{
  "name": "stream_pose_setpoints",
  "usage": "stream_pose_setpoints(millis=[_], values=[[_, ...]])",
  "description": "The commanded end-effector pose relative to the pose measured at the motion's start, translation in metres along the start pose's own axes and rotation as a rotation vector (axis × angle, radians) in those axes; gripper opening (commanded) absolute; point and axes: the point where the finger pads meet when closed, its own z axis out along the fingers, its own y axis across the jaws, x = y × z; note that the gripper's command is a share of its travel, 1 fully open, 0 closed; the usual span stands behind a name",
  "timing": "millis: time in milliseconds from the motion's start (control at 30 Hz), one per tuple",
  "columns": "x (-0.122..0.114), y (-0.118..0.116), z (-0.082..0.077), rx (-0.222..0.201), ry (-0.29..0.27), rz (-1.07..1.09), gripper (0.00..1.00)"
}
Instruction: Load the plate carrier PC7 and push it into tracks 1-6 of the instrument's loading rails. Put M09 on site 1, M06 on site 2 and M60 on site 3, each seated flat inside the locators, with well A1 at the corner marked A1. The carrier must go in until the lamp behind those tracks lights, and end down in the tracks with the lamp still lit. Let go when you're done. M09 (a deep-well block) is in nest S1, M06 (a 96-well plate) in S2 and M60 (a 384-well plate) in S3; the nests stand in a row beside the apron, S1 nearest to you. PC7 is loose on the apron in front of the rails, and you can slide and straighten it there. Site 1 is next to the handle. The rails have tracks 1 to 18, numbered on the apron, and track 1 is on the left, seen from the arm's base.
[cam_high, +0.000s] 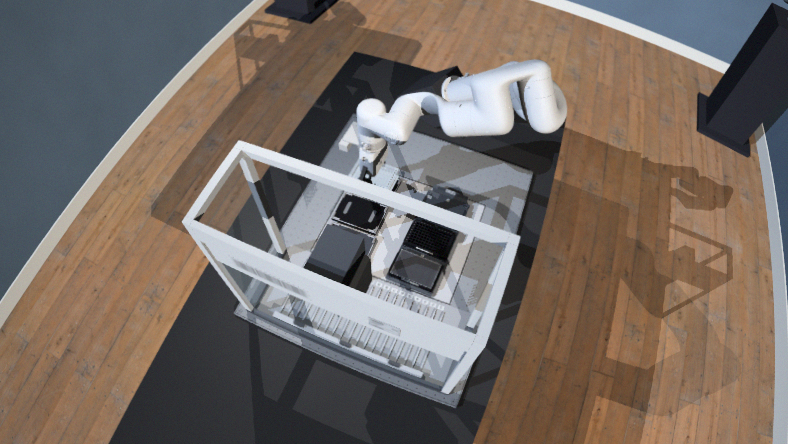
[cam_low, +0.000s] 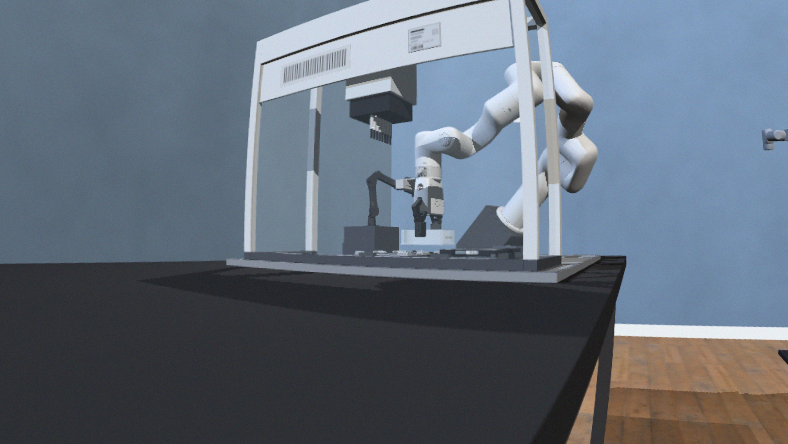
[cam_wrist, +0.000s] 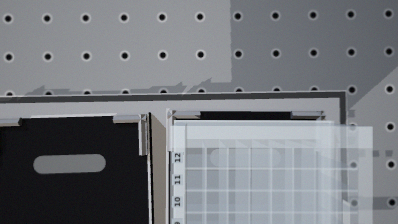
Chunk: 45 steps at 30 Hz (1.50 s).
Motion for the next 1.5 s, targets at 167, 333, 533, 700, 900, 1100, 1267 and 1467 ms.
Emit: stream_pose_setpoints(millis=[167,333,533,700,900,1100,1267,1467], values=[[0.001,-0.001,-0.007,0.003,0.004,0.000,0.00],[0.001,-0.001,-0.015,0.003,0.004,0.000,0.00],[0.001,-0.001,-0.025,0.003,0.004,0.000,0.00],[0.001,-0.001,-0.030,0.003,0.004,0.000,0.00],[0.001,-0.001,-0.040,0.003,0.004,0.000,0.00],[0.001,-0.001,-0.050,0.003,0.004,0.000,0.00],[0.001,-0.001,-0.055,0.003,0.004,0.000,0.00],[0.001,-0.001,-0.066,0.003,0.004,0.000,0.00]])
